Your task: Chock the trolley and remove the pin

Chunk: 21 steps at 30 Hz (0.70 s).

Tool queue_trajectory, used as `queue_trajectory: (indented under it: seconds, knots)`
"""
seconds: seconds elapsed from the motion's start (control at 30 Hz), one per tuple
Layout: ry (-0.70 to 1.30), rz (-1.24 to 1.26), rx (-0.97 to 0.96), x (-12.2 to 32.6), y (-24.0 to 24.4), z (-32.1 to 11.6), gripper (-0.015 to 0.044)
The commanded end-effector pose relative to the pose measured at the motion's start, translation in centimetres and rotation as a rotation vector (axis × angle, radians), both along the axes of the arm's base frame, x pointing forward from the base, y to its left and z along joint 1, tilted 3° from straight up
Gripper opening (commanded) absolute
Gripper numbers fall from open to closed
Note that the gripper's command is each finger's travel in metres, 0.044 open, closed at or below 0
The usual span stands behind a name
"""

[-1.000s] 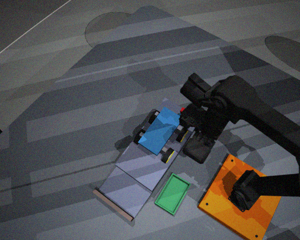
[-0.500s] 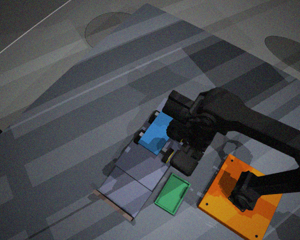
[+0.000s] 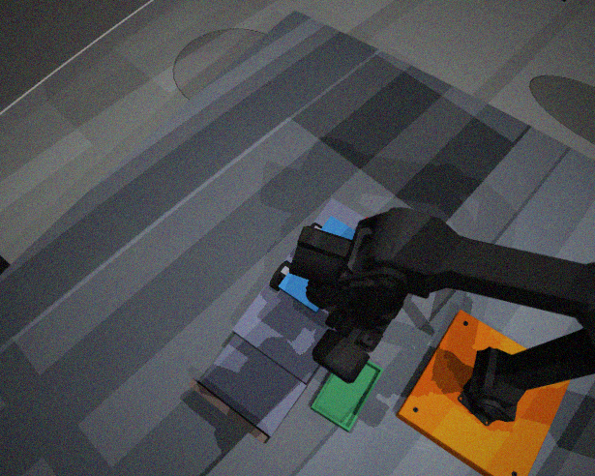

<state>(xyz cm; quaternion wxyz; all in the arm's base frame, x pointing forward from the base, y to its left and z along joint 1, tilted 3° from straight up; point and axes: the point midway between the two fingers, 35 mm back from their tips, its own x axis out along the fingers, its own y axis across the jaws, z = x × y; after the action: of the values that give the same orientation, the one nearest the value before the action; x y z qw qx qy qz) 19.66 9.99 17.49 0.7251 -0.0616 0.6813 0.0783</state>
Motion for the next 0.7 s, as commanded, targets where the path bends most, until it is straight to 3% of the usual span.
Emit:
queue_trajectory:
  seconds: [0.0, 0.67]
  knots:
    - [-0.004, -0.002, 0.0, 0.1, 1.5, 0.0, 0.0]
    - [-0.008, -0.005, -0.024, 0.4, 8.5, -0.2, 0.0]
